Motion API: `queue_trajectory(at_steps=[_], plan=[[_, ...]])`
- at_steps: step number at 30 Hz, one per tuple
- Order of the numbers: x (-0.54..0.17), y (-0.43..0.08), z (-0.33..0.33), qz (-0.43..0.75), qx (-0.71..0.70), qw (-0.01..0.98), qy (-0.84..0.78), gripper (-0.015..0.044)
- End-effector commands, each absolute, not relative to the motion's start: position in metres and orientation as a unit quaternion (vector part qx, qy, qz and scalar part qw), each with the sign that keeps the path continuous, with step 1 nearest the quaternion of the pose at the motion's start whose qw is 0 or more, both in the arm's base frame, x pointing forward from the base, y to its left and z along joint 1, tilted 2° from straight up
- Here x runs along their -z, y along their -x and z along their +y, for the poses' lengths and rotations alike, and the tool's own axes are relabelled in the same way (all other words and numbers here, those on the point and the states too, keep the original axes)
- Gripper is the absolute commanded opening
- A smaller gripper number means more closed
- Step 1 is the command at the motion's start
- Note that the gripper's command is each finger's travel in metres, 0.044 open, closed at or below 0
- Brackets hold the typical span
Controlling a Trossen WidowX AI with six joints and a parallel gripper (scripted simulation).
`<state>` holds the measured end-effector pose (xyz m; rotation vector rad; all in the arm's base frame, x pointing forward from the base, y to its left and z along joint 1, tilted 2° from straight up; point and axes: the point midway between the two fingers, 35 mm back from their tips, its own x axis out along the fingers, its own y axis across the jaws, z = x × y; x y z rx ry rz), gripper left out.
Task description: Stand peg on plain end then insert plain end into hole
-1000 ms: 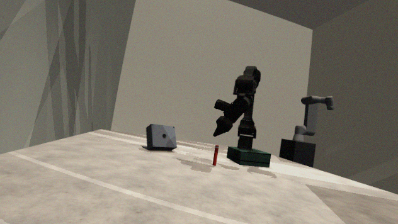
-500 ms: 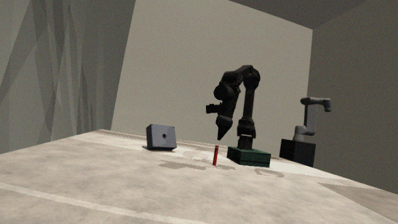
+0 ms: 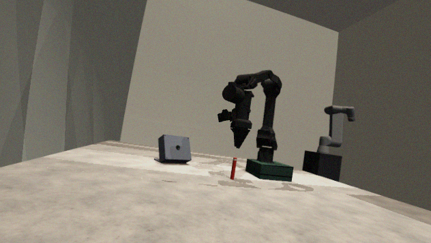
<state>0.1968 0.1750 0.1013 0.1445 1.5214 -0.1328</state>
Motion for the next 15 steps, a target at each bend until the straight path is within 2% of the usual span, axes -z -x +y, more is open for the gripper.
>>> queue_trajectory(at_steps=[1, 15], plan=[[-0.099, -0.197, 0.176, 0.689, 0.056, 0.72, -0.066, 0.044], [-0.073, -0.199, 0.176, 0.689, 0.053, 0.72, -0.062, 0.044]])
